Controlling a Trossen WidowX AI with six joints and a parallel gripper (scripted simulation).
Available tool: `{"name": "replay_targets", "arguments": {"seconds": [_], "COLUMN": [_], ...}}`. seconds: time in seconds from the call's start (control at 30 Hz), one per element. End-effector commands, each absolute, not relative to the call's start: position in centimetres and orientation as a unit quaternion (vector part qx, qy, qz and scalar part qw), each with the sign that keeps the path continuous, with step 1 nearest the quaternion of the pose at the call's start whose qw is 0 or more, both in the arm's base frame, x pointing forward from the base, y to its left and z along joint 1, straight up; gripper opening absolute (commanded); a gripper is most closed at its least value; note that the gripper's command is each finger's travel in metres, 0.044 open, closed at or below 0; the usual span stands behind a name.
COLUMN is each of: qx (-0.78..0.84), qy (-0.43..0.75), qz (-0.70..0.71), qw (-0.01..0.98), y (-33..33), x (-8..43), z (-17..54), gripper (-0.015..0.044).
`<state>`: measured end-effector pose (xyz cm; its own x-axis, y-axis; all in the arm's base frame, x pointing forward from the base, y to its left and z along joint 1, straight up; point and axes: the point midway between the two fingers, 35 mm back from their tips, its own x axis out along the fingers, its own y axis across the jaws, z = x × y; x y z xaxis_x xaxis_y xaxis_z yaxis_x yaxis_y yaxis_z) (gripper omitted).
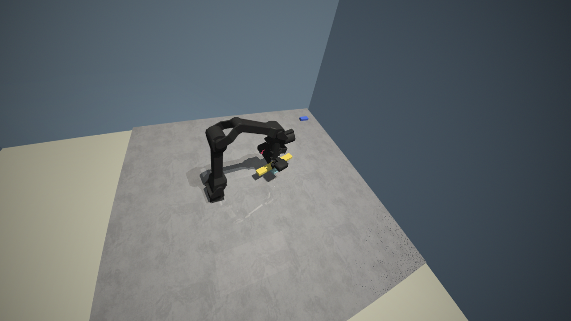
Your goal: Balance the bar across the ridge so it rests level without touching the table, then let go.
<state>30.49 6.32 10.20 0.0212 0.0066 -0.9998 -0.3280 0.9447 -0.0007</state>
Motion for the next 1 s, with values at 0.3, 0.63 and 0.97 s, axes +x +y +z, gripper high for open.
{"name": "replay_targets", "arguments": {"seconds": [0.3, 0.63, 0.97], "qx": [-0.119, -0.119, -0.119], "qy": [0.688, 0.688, 0.688], "qz": [0.12, 0.12, 0.12], "qw": [0.706, 0.706, 0.706], "y": [6.3, 6.29, 6.29], "x": [30.55, 30.53, 30.51], "z": [10.09, 10.01, 9.92], "gripper": [0.0, 0.0, 0.0]}}
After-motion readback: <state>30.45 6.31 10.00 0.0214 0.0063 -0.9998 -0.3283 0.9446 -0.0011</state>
